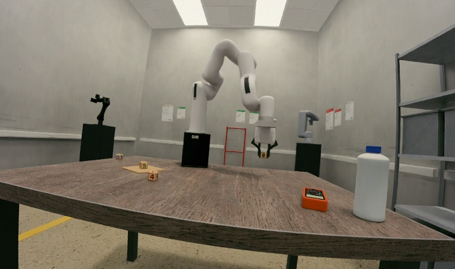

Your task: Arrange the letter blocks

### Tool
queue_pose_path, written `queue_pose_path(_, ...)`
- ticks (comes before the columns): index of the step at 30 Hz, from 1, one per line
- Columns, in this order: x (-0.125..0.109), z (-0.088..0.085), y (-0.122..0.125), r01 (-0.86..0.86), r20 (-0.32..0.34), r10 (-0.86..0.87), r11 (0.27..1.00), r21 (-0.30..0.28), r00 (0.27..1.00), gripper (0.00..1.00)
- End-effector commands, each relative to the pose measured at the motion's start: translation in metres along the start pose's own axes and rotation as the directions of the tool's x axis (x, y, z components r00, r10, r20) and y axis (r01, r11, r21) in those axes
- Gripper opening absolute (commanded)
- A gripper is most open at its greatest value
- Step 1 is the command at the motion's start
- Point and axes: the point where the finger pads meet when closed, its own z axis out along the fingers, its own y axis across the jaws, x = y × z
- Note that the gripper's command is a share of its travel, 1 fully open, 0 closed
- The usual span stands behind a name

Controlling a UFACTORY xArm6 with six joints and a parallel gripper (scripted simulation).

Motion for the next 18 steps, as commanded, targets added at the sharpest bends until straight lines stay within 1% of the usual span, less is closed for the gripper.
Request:
queue_pose_path(1, 0.001, -0.006, 0.0, 0.0, 0.011, 0.0, 1.0, -0.003, 1.0, 0.28)
queue_pose_path(9, 0.001, -0.006, 0.0, 0.0, 0.011, 0.0, 1.0, -0.003, 1.0, 0.28)
queue_pose_path(11, 0.004, -0.006, 0.002, -0.012, 0.012, 0.012, 1.0, -0.004, 1.0, 0.28)
queue_pose_path(13, 0.016, -0.006, 0.008, -0.051, 0.013, 0.051, 0.999, -0.005, 0.999, 0.28)
queue_pose_path(16, 0.05, -0.005, 0.028, -0.176, 0.018, 0.176, 0.984, -0.007, 0.984, 0.28)
queue_pose_path(18, 0.064, -0.005, 0.037, -0.23, 0.019, 0.23, 0.973, -0.009, 0.973, 0.28)
